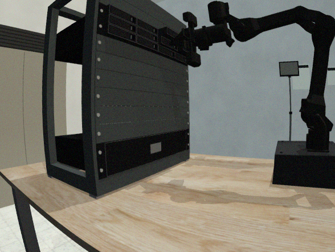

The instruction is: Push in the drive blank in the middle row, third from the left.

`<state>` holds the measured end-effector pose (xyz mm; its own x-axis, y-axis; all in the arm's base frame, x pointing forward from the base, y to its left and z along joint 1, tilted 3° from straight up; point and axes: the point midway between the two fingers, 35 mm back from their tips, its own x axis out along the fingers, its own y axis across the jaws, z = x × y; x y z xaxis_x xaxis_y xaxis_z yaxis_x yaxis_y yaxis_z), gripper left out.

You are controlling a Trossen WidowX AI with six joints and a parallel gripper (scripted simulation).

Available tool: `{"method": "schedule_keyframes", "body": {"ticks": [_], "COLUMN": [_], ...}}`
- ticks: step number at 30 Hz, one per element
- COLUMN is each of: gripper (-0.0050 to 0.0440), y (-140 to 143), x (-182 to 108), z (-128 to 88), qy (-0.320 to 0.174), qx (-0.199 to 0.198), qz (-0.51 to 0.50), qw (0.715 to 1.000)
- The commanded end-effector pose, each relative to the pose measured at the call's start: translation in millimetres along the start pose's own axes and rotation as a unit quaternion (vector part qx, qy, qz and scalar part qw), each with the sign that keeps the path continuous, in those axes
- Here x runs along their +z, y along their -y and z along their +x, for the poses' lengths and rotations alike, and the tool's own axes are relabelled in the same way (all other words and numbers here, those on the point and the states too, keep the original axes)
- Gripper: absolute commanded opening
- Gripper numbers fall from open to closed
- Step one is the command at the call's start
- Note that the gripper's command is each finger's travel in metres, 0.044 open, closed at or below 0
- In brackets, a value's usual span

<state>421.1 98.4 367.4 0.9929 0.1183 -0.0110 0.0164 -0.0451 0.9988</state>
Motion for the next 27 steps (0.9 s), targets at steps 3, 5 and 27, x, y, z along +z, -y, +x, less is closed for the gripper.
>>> {"method": "schedule_keyframes", "body": {"ticks": [3,5,27], "gripper": [-0.005,-0.005,-0.005], "y": [-14.8,-14.8,-15.8], "x": [0.6,0.6,0.5], "z": [1.8,1.8,4.7], "qy": [-0.001,-0.001,-0.001], "qx": [0.018,0.018,0.018], "qz": [0.004,0.004,0.004], "qw": [1.0,1.0,1.0]}}
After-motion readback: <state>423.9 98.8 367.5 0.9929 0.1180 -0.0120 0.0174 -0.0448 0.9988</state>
